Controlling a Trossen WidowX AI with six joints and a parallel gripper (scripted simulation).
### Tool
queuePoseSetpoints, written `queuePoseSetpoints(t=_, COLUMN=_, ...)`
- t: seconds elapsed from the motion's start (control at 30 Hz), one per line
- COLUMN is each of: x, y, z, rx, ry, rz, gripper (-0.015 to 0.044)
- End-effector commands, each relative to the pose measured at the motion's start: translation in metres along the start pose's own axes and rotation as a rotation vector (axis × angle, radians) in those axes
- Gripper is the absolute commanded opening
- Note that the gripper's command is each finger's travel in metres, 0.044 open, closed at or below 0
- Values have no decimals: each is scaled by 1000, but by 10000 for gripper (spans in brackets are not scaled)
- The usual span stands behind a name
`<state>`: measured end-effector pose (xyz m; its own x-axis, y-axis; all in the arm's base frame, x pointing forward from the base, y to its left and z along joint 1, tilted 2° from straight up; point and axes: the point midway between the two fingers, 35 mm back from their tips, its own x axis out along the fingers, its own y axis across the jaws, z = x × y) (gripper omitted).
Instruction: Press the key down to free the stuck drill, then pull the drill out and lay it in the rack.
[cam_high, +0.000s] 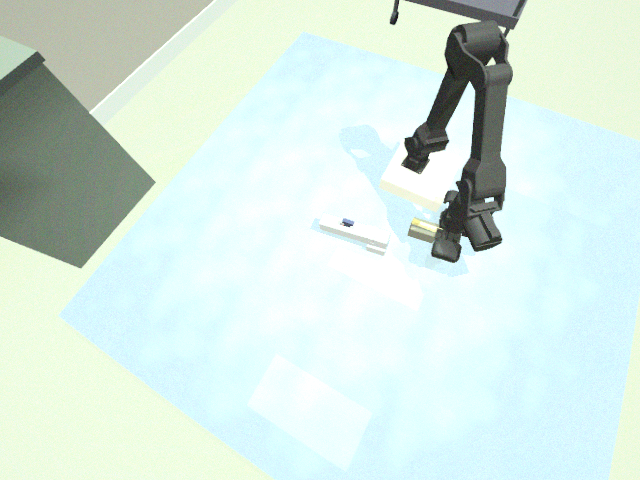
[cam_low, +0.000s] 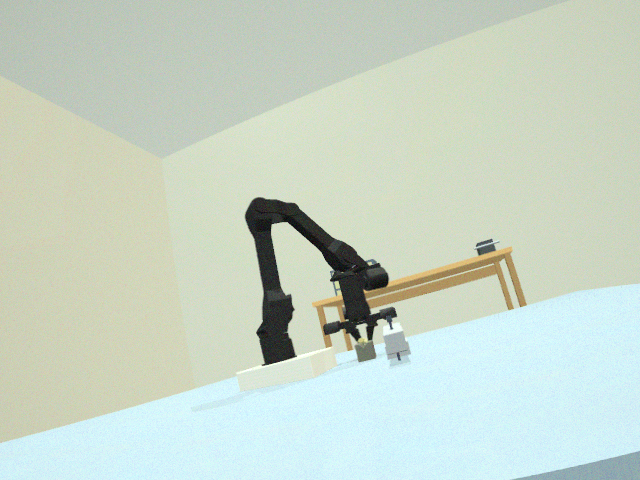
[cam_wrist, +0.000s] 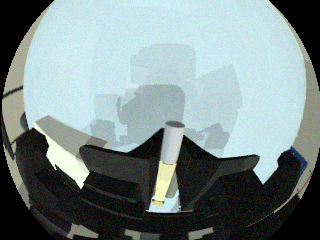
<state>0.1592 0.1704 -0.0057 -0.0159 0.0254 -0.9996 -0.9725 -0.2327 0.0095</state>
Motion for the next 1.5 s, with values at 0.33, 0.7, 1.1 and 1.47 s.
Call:
queuePoseSetpoints(t=0.33, x=0, y=0, z=0, rx=0, ry=0, rz=0, gripper=289)
queuePoseSetpoints(t=0.7, x=-24, y=2, z=0, rx=5, ry=16, rz=2, gripper=440)
queuePoseSetpoints(t=1.1, x=-70, y=1, z=1, rx=6, ry=16, rz=2, gripper=440)
queuePoseSetpoints(t=1.47, x=-103, y=-29, z=65, rx=-85, ry=-100, rz=-235, gripper=440)
